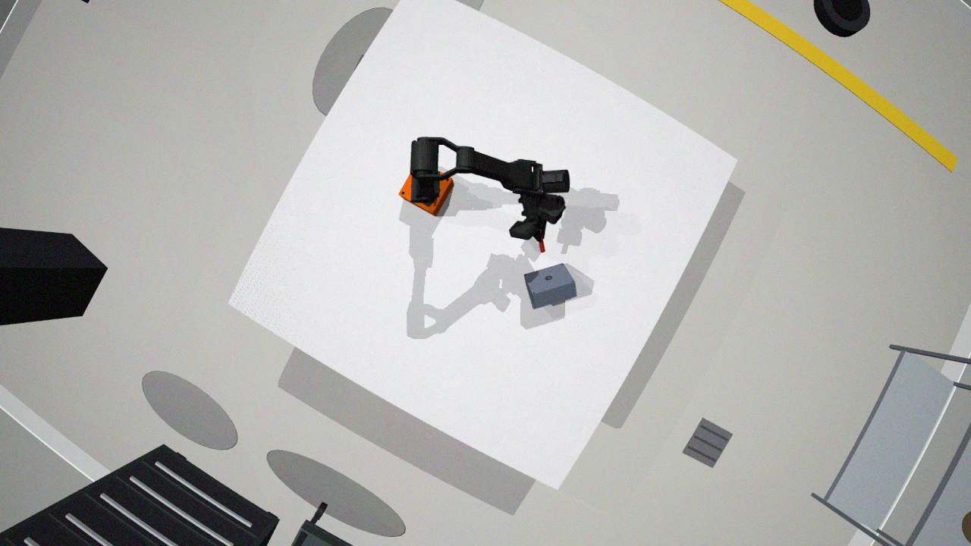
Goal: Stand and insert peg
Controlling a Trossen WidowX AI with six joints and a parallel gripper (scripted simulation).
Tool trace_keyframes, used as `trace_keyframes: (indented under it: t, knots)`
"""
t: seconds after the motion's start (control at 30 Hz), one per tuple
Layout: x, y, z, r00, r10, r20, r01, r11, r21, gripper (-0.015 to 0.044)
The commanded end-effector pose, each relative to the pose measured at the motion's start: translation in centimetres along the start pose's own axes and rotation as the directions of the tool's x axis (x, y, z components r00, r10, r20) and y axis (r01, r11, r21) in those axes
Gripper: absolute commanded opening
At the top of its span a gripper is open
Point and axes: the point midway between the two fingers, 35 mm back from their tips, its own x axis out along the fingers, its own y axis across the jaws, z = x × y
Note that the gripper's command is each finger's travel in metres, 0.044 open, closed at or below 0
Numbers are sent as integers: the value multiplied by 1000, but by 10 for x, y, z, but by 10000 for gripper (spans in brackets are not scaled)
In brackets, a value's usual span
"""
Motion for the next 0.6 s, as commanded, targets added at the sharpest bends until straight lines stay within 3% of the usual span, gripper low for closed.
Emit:
trace_keyframes:
  t: [0.0, 0.57]
  knots:
    - [8, 0, 2, 1000, -15, 5, 15, 1000, -9, 0]
    - [36, -6, 8, 998, -52, 29, 53, 998, -18, 0]
